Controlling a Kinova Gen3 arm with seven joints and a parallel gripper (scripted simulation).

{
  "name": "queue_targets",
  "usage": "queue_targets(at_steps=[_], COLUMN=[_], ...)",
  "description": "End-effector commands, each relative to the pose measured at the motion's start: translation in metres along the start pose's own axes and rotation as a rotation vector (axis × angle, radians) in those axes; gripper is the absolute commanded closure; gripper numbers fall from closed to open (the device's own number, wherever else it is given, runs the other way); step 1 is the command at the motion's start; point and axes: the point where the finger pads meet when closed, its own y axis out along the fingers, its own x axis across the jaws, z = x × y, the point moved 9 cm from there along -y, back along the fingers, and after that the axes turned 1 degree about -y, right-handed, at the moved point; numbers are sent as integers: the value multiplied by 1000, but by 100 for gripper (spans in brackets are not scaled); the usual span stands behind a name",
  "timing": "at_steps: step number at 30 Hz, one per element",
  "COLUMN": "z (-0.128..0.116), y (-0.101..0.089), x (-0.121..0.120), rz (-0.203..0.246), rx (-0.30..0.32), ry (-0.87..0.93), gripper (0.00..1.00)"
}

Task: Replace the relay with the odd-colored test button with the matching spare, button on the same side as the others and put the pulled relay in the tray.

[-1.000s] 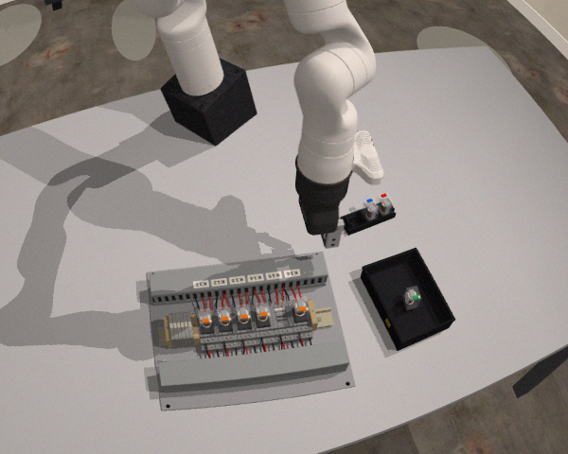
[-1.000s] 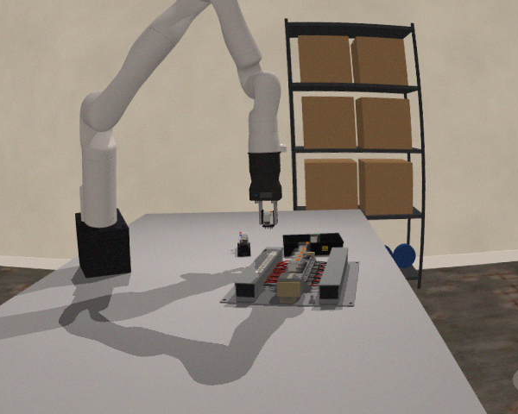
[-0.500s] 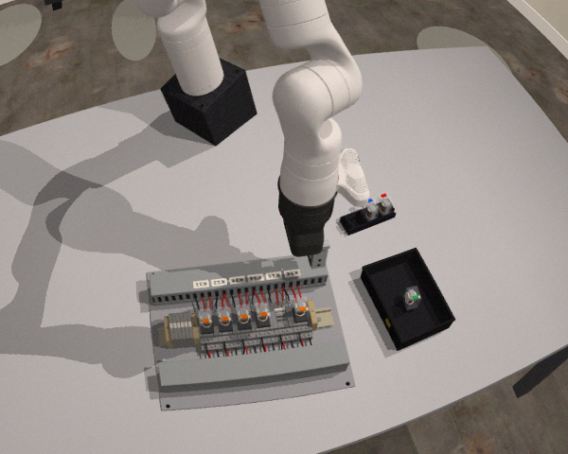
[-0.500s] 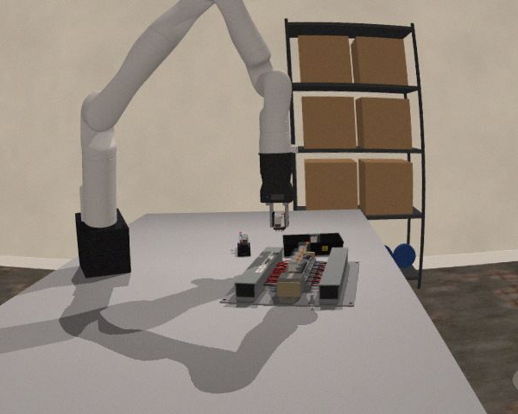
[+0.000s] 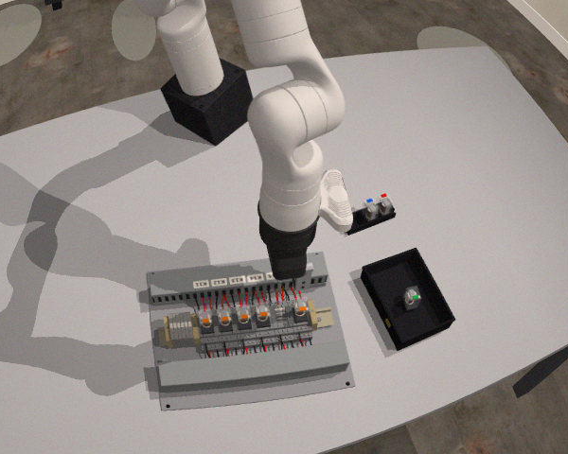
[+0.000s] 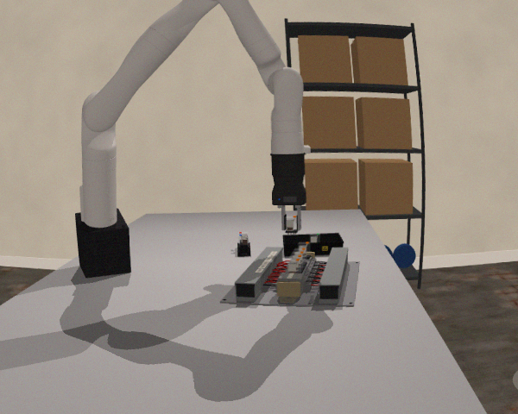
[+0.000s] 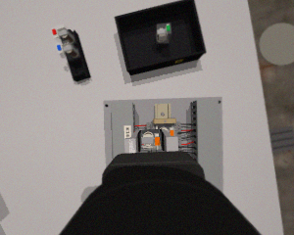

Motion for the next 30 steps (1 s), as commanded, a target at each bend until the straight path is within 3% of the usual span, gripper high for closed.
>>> queue_targets(at_steps=[1, 12, 30], z=[-8, -40, -45], y=[0, 2, 3], x=[8, 37, 40], rz=[-2, -1, -2], rx=[1, 0, 0], ry=[9, 20, 20], gripper=[100, 100, 100])
